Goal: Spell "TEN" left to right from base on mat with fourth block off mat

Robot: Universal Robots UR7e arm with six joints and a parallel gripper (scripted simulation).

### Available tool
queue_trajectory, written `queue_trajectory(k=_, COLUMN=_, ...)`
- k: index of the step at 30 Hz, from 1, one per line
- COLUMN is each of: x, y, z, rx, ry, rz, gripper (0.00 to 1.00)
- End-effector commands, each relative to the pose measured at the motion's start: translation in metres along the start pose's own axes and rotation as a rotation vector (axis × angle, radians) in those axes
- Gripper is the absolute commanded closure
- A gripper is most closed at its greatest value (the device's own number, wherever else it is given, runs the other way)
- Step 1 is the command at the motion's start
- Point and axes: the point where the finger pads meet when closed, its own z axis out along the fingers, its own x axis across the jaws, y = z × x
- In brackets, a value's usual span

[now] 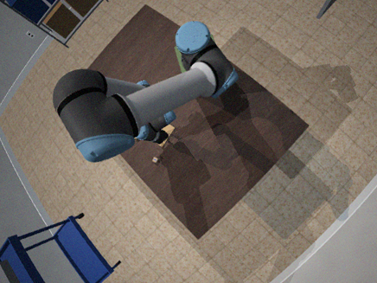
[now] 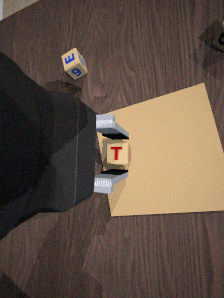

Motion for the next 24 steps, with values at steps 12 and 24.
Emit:
queue_trajectory(k=12, x=-0.001, y=0.0, z=-0.054, rx=0.0, ry=-0.002, rz=0.0, gripper=0.21)
queue_trajectory(k=24, x=-0.001, y=0.0, z=-0.079, rx=0.0, ry=-0.002, rz=0.0, gripper=0.21)
